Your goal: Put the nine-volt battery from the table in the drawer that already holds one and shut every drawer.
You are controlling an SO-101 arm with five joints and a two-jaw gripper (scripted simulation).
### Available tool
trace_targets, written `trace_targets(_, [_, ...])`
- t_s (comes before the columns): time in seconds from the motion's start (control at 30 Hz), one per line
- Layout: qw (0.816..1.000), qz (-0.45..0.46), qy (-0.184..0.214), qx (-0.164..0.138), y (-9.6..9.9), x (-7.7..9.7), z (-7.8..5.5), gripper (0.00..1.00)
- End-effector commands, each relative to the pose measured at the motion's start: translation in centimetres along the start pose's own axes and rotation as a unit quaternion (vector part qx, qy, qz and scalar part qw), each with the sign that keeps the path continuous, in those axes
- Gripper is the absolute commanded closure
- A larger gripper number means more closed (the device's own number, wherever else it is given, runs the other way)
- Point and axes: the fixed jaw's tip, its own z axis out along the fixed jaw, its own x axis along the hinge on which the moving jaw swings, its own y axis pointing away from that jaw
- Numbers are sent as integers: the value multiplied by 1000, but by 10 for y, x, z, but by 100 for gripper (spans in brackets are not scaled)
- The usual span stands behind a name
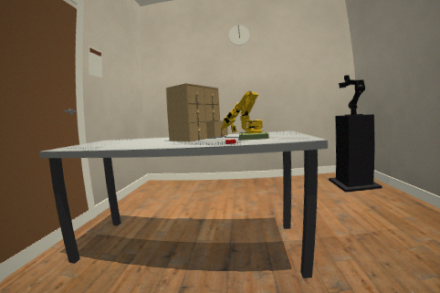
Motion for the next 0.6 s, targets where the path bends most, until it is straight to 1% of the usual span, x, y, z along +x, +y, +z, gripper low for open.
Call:
trace_targets(0.0, [1000, 14, 2, -9, 5, -1, -2, 100])
trace_targets(0.57, [1000, 15, 2, -11, 6, -5, -6, 100])
